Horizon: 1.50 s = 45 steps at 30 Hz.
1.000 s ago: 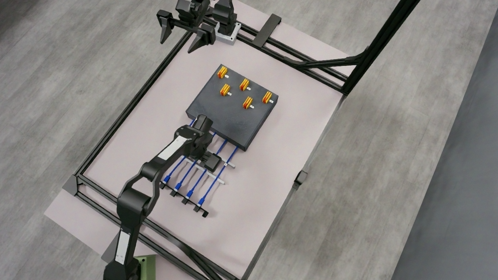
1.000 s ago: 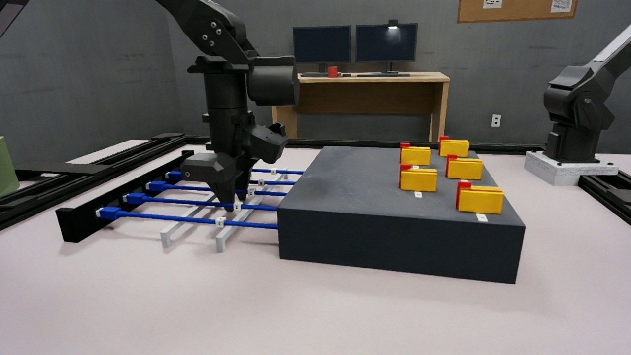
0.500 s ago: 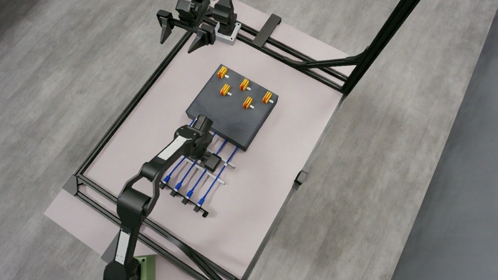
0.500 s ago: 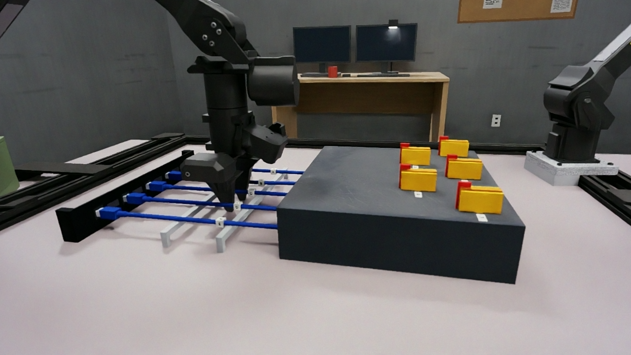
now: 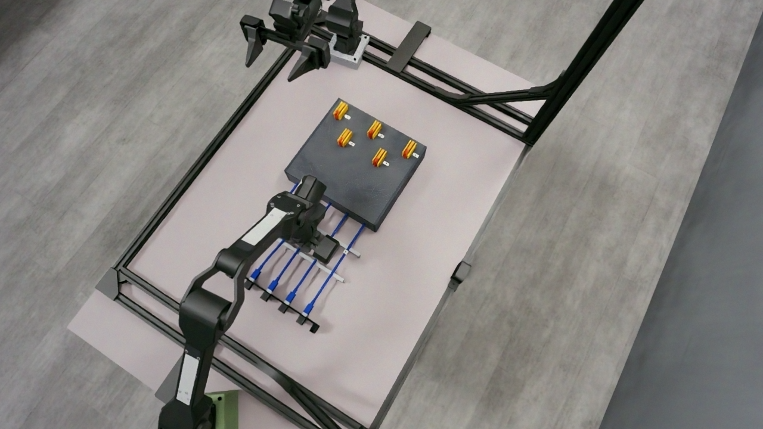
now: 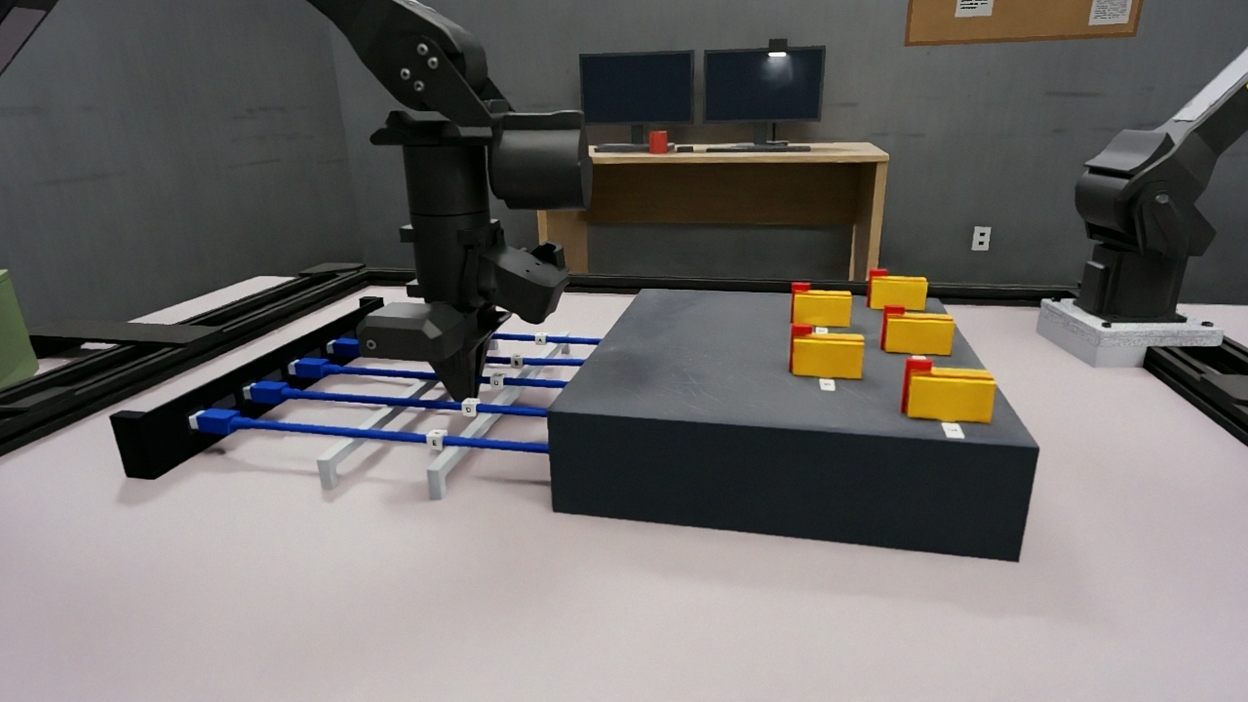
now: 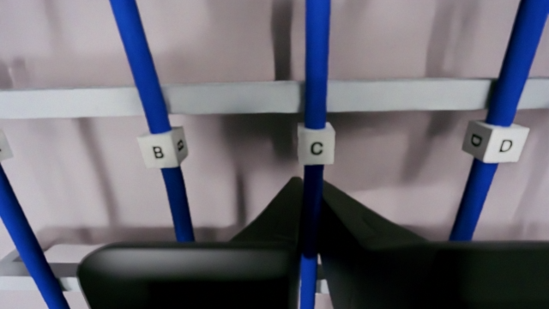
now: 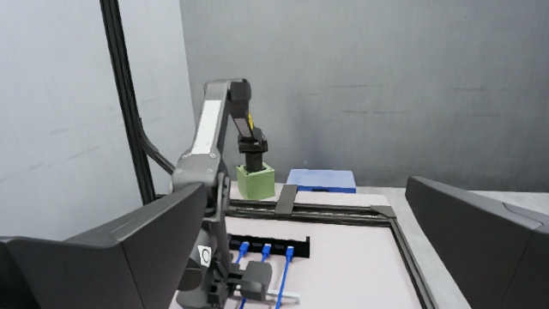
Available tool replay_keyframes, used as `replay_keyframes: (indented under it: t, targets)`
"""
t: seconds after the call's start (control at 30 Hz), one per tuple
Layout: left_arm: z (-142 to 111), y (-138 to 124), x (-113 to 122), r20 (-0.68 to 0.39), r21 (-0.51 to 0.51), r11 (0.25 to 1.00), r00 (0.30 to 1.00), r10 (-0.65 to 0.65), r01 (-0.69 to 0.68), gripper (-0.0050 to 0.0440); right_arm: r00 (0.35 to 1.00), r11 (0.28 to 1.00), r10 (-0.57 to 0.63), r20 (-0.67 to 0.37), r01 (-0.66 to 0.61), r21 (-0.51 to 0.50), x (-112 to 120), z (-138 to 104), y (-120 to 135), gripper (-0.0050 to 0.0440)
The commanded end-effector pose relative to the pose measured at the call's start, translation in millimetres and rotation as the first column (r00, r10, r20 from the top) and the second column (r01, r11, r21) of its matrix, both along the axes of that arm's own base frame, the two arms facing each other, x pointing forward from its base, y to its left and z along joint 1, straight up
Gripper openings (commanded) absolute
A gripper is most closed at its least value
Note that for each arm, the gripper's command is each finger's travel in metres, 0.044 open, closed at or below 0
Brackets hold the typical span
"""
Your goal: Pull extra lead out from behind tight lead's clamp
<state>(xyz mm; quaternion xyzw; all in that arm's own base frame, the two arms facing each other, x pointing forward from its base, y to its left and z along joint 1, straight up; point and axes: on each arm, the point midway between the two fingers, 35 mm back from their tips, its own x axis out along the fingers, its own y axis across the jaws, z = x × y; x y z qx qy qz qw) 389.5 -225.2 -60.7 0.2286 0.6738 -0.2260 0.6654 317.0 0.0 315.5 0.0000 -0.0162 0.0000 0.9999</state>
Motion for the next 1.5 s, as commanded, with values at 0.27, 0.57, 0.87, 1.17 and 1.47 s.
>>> replay_keyframes:
  t: [0.27, 0.57, 0.87, 1.17, 1.47]
  targets:
    - [31, -3, 5, 0.026, -0.015, 1.000, 1.000, 0.000, 0.000, -0.0050, 1.000, 1.000, 0.000, 0.017, 0.000, 0.000, -1, 7, 0, 0.0440]
    - [31, -3, 5, 0.026, -0.015, 1.000, 1.000, 0.000, 0.000, -0.0050, 1.000, 1.000, 0.000, 0.017, 0.000, 0.000, -1, 7, 0, 0.0440]
    - [43, -2, 4, 0.016, -0.010, 1.000, 1.000, 0.000, 0.000, -0.0050, 1.000, 1.000, 0.000, 0.017, 0.000, 0.000, -1, 7, 0, 0.0440]
    - [43, -2, 4, 0.016, -0.010, 1.000, 1.000, 0.000, 0.000, -0.0050, 1.000, 1.000, 0.000, 0.017, 0.000, 0.000, -1, 7, 0, 0.0440]
    - [54, -1, 2, 0.001, -0.001, 1.000, 1.000, 0.000, 0.000, -0.0050, 1.000, 1.000, 0.000, 0.017, 0.000, 0.000, -1, 7, 0, 0.0440]
